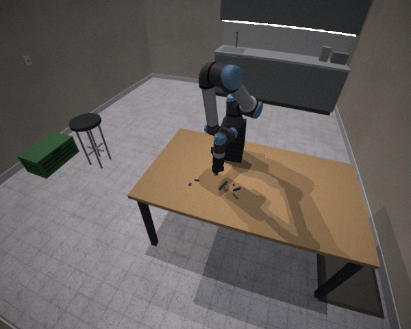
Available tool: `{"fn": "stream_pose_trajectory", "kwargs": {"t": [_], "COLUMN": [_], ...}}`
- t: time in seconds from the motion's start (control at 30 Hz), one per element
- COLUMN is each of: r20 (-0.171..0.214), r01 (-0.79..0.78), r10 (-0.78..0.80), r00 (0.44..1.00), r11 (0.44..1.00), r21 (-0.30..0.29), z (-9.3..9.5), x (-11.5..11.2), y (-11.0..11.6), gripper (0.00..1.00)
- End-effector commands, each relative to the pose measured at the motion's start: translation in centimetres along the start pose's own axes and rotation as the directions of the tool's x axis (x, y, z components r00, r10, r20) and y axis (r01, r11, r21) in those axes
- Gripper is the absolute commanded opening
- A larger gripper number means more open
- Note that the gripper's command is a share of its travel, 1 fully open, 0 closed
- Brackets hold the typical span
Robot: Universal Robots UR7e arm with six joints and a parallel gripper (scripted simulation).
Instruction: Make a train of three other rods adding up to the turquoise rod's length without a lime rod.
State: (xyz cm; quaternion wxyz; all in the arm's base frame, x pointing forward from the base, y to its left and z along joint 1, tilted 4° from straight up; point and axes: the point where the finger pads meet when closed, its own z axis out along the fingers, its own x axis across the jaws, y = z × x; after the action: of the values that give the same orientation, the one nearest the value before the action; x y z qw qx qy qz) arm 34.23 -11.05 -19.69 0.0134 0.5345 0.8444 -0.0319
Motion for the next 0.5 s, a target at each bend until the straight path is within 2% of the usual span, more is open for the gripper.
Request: {"fn": "stream_pose_trajectory", "kwargs": {"t": [0.0,0.07,0.3,0.47], "r20": [0.004,0.004,0.004,0.004], "r01": [-0.002,-0.002,-0.002,-0.002], "r10": [0.002,0.002,0.002,0.002], "r00": [1.000,1.000,1.000,1.000], "r11": [1.000,1.000,1.000,1.000], "r21": [-0.003,-0.003,-0.003,-0.003], "z": [2.4,2.4,5.1,6.4], "x": [-0.2,-0.2,-0.2,-0.2], "y": [0.1,0.1,0.0,0.0], "gripper": [0.24,0.24,0.24,0.24]}}
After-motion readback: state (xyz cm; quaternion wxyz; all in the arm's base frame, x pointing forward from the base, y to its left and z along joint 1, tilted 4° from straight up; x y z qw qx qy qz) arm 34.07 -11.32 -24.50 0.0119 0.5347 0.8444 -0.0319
